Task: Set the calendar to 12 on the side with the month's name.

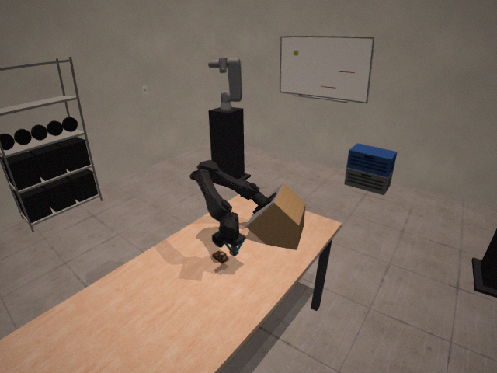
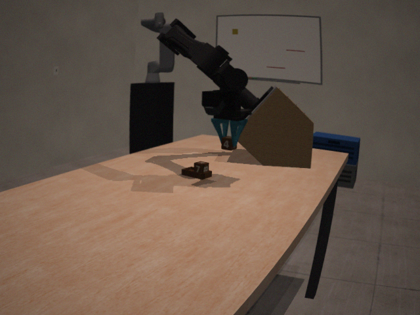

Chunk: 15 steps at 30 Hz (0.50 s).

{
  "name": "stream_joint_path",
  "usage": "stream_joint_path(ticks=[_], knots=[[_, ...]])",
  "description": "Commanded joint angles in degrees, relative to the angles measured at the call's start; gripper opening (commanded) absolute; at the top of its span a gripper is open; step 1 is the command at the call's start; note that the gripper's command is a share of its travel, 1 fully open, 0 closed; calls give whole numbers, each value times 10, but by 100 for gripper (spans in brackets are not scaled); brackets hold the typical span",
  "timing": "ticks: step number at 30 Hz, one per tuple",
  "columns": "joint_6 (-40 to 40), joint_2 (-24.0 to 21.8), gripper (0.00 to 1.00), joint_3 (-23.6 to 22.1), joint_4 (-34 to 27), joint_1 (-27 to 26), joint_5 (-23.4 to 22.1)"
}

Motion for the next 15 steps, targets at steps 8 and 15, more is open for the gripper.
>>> stream_joint_path(ticks=[8,15], knots=[[34,-3,27,19,5,18,2],[33,-2,27,19,10,17,3]])
